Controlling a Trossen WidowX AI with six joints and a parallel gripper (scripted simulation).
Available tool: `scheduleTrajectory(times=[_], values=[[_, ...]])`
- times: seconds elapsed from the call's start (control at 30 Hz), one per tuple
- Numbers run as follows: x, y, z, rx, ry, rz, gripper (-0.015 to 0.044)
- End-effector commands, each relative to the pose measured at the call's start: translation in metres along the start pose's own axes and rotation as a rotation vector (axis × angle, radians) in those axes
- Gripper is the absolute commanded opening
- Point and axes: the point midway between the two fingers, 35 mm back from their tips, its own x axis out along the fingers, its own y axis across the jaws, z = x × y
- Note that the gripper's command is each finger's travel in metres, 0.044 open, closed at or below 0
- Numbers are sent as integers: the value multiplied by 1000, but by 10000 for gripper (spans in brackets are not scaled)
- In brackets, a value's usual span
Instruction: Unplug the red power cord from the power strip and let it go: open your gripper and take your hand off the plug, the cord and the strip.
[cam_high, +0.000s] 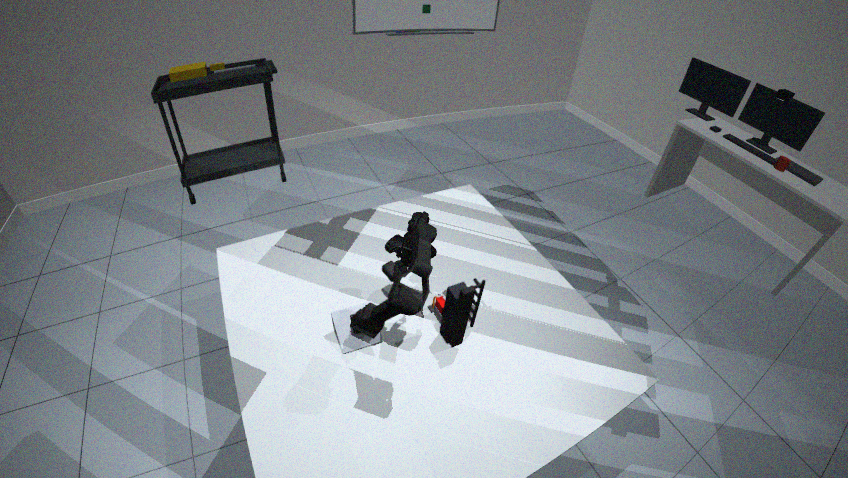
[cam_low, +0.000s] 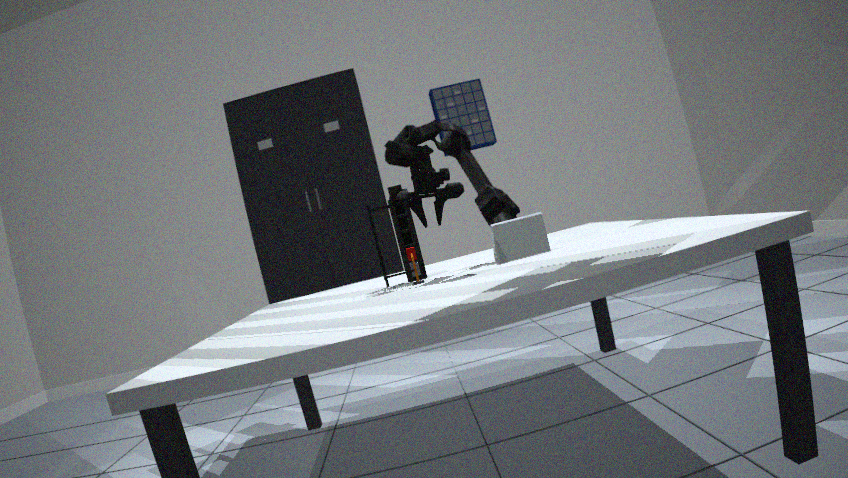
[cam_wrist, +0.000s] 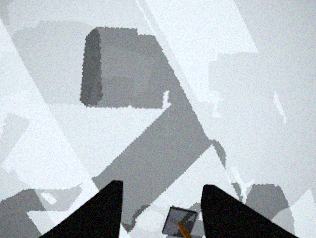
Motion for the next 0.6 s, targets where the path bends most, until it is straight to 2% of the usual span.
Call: scheduleTrajectory(times=[0.0, 0.13, 0.57], values=[[20, -36, -58, 160, 128, 46, 160], [31, -50, -93, 236, 198, 74, 160], [30, -48, -96, 236, 198, 74, 160]])
